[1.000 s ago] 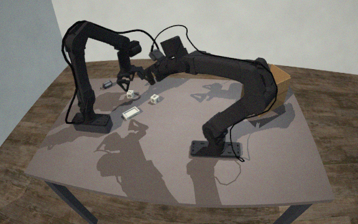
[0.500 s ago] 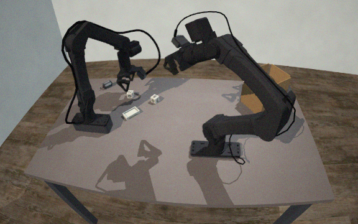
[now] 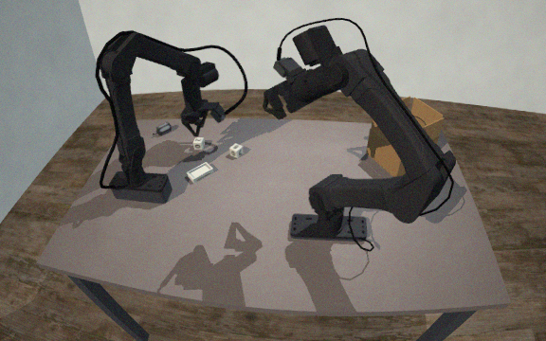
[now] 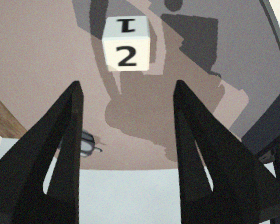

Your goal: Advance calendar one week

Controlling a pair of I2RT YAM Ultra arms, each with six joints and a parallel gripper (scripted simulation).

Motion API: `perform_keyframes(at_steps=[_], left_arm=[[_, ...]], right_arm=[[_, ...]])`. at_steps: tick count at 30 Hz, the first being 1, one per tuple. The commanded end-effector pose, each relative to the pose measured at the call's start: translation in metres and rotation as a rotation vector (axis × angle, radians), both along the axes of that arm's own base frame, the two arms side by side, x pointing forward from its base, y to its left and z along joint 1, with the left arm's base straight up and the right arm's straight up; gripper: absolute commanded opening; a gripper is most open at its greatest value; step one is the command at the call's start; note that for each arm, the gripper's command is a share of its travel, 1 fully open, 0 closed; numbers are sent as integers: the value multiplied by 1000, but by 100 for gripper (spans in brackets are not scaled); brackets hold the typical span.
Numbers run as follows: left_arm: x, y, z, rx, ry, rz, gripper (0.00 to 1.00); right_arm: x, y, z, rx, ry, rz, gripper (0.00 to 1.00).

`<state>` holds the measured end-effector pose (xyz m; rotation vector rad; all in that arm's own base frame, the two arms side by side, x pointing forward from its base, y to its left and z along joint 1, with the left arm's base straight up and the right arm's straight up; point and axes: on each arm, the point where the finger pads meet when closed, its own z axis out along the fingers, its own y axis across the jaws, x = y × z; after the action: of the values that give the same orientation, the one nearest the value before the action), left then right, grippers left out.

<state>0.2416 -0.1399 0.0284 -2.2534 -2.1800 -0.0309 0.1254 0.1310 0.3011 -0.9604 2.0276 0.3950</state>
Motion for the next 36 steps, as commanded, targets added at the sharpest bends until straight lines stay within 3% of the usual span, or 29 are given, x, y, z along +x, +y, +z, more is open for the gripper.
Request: perform_keyframes(at_steps=[1, 7, 13, 36], left_arm=[[5, -26, 5, -30, -12, -88, 55], [-7, -95, -7, -41, -12, -322, 55], [-28, -134, -17, -34, 5, -460, 55], [-30, -147, -37, -38, 0, -478, 55]], right_arm=[[-5, -5, 6, 7, -8, 5, 100], [-5, -5, 6, 7, -8, 5, 100], [-5, -5, 6, 7, -8, 5, 100], [-3, -4, 0, -7, 7, 0, 100]])
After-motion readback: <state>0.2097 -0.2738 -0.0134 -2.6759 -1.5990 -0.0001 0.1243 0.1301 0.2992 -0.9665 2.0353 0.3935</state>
